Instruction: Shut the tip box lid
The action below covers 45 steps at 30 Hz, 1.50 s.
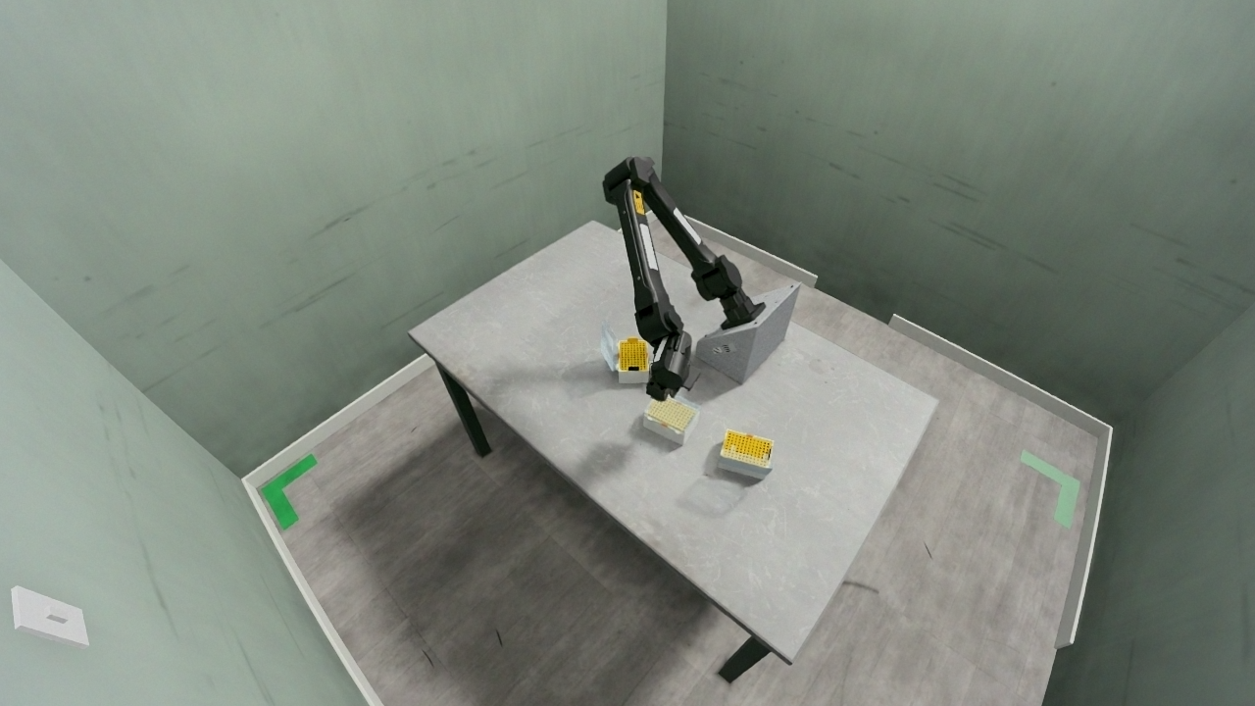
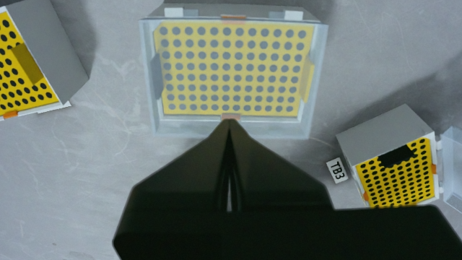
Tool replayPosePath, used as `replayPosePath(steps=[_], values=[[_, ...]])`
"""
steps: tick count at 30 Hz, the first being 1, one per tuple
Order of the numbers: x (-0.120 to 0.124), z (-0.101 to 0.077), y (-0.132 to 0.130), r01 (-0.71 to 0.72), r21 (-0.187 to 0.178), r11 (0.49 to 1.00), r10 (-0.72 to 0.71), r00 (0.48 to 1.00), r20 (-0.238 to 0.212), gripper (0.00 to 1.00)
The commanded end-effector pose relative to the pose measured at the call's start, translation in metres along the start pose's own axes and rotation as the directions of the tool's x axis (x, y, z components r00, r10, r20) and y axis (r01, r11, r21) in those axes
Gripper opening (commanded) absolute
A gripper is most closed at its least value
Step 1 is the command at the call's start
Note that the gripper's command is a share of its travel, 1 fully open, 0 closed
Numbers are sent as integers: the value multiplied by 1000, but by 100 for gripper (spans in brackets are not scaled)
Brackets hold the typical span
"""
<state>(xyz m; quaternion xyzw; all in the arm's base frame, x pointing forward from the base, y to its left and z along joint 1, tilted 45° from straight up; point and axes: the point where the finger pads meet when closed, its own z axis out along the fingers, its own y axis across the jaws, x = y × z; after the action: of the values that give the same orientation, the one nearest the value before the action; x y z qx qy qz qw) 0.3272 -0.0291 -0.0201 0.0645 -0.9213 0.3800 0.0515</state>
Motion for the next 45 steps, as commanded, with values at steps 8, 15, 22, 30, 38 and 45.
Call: replayPosePath(steps=[8, 15, 22, 30, 38, 45], values=[[11, 19, -7, -14, -5, 1000, 14, 1000, 15, 0], [-5, 8, -5, -15, -7, 1000, 16, 999, 46, 0], [4, 14, -2, -9, -4, 1000, 9, 1000, 23, 0], [12, 28, -4, -5, -3, 1000, 5, 1000, 6, 0], [14, 44, -2, 4, -1, 1000, -4, 1000, -4, 0], [15, 55, -1, 7, -1, 1000, -7, 1000, -7, 0]])
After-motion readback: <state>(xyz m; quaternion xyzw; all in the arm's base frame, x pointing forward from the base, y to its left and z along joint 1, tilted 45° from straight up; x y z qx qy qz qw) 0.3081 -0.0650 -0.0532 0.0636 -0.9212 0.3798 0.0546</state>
